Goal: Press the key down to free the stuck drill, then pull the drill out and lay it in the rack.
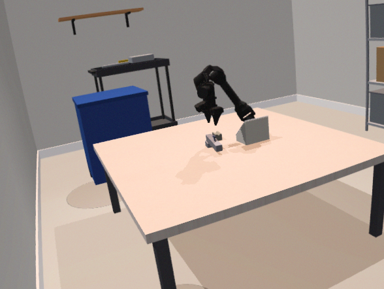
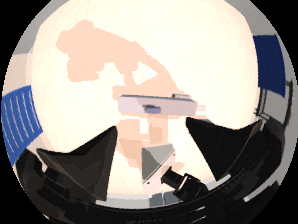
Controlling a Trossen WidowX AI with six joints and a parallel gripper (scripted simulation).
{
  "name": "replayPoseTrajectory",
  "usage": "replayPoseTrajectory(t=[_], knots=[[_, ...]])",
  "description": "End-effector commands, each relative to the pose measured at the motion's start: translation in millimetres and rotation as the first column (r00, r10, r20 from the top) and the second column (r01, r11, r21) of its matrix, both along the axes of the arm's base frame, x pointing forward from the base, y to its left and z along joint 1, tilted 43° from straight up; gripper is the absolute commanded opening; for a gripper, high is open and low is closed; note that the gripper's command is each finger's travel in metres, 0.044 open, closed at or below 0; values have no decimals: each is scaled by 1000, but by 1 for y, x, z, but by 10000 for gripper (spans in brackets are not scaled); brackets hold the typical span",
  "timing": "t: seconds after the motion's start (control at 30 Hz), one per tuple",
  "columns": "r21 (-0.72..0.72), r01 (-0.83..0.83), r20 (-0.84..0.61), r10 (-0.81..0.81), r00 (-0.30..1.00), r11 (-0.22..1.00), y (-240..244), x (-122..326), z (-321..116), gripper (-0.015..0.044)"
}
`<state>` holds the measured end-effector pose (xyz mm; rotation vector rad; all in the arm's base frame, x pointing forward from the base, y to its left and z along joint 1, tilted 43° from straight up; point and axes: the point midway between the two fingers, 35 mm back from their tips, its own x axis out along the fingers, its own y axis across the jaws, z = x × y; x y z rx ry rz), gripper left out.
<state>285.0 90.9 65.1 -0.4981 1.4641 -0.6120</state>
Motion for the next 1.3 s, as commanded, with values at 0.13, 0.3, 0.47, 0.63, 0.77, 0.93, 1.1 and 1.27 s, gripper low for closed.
replayPoseTrajectory(t=[0.13, 0.3, 0.47, 0.63, 0.77, 0.93, 1.1, 1.27], knots=[[58, -341, -305, 342, 889, 938, -65, -1, 18, 440], [161, -552, -491, 552, 674, 818, -106, -11, 28, 440], [302, -691, -625, 684, 376, 656, -146, -27, 37, 440], [415, -734, -677, 721, 145, 537, -170, -41, 42, 440], [419, -735, -678, 722, 138, 534, -171, -41, 42, 440], [419, -735, -678, 722, 138, 534, -171, -41, 42, 440], [419, -735, -678, 722, 138, 534, -171, -41, 42, 440], [419, -735, -678, 722, 138, 534, -171, -41, 42, 440]])
